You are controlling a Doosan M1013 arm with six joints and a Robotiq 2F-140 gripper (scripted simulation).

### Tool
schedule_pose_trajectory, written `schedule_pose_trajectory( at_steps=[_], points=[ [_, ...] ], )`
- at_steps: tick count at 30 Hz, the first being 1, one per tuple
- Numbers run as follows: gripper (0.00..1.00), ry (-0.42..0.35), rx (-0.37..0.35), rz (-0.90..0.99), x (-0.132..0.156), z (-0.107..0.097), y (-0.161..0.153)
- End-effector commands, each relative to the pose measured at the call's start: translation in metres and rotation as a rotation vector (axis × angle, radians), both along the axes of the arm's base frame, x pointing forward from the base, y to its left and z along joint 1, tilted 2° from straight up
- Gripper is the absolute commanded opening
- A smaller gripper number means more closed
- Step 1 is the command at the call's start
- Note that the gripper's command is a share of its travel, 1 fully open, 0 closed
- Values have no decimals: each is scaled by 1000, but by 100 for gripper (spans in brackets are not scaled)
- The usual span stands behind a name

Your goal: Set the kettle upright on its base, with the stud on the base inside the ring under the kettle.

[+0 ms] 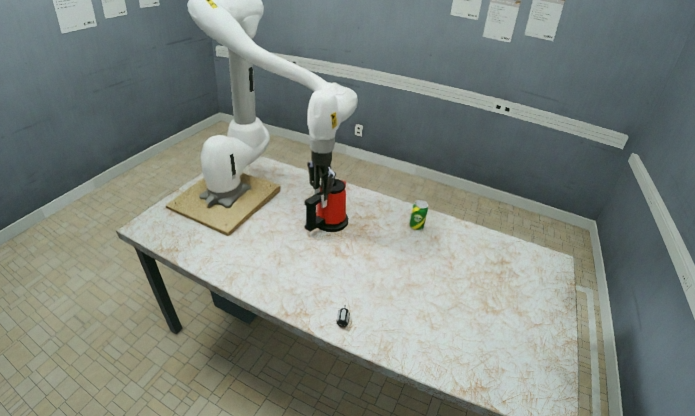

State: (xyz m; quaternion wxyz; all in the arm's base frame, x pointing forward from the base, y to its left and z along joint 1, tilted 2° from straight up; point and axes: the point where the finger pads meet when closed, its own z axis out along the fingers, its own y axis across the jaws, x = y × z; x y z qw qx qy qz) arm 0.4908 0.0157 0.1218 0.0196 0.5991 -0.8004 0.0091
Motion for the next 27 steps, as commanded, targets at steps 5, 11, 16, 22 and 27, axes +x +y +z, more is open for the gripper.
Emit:
schedule_pose_trajectory(
  at_steps=[5,11,16,22,27],
  points=[
    [10,-1,0,0,0,-1,0],
    [10,-1,0,0,0,-1,0],
    [10,-1,0,0,0,-1,0],
    [10,-1,0,0,0,-2,0],
    [10,-1,0,0,0,-4,0]
  ],
)
